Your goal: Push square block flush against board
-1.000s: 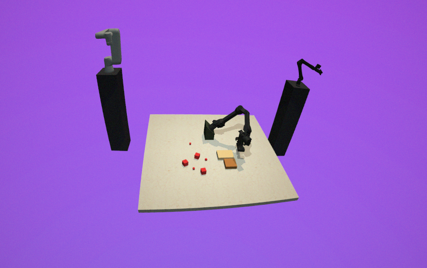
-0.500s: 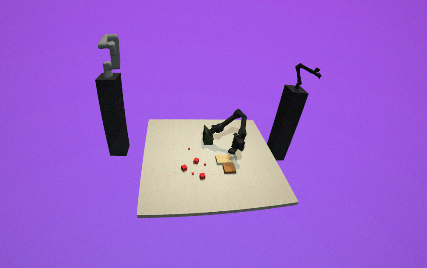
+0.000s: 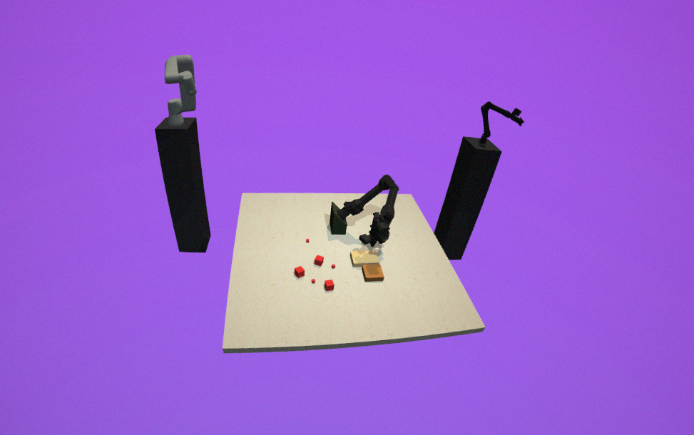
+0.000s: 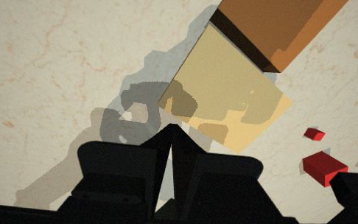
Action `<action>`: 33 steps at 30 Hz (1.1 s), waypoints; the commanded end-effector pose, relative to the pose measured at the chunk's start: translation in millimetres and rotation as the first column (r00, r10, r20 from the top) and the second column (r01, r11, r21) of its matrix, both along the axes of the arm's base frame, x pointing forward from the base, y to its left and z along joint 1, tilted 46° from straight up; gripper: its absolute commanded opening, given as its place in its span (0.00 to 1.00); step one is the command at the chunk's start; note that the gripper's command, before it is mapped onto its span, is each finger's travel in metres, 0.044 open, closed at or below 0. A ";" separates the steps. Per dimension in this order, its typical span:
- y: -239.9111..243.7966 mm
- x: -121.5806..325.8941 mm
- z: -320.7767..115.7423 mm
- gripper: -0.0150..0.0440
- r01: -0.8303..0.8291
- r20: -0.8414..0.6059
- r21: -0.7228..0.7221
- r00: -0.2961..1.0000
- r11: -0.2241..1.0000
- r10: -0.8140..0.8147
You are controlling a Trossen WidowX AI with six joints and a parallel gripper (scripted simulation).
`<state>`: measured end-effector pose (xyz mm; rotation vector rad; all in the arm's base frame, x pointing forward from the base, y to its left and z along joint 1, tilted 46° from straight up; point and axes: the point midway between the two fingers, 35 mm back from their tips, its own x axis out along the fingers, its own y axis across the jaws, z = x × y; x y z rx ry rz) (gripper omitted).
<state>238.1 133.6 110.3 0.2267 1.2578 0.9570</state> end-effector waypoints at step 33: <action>22.7 -22.3 -57.4 0.25 0.308 -0.321 -0.035 0.897 0.951 -0.303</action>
